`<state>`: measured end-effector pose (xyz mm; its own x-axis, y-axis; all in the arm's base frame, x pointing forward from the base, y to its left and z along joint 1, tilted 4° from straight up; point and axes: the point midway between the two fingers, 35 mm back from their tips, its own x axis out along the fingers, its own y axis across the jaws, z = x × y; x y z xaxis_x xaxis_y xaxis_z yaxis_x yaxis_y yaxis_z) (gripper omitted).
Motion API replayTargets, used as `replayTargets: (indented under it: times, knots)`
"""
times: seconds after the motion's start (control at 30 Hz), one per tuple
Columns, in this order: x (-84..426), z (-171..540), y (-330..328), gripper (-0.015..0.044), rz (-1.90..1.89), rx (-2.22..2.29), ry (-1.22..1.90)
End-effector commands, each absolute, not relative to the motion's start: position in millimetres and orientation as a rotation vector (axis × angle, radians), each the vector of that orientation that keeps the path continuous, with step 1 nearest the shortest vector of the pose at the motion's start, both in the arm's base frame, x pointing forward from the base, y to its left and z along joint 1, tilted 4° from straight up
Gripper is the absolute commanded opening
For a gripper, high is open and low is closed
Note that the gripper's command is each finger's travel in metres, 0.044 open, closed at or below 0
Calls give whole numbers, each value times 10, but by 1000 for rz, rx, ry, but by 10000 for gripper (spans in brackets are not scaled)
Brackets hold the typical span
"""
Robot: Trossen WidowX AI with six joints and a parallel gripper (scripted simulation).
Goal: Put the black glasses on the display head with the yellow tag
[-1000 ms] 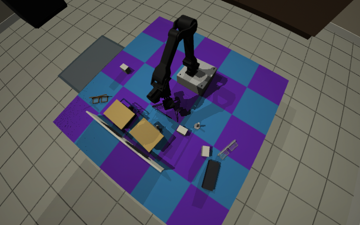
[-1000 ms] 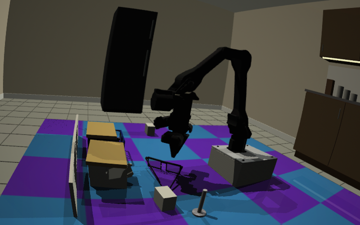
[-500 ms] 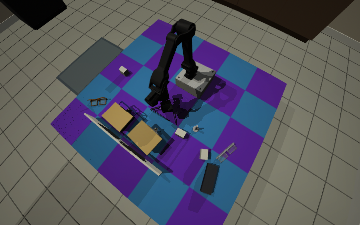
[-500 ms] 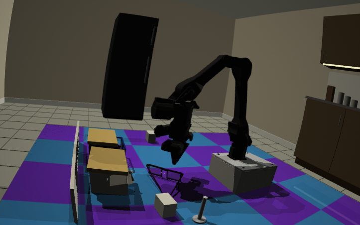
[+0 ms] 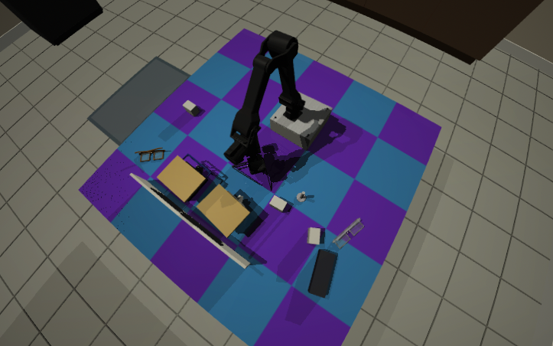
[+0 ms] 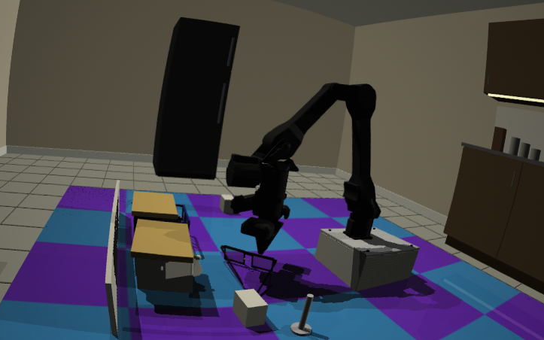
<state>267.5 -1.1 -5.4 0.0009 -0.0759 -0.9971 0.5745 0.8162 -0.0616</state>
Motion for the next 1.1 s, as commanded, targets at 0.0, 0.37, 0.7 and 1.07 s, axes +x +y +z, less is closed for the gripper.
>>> replayTargets:
  times: [0.0, 0.37, 0.7, 1.07]
  knots:
    - [2656, -127, -13, 120, -528, 419, 1500]
    - [2636, -306, -40, 120, -529, 418, 1501]
    - [2615, -424, -58, 120, -529, 418, 1501]
    - [2629, -424, -37, 67, -530, 411, 1501]
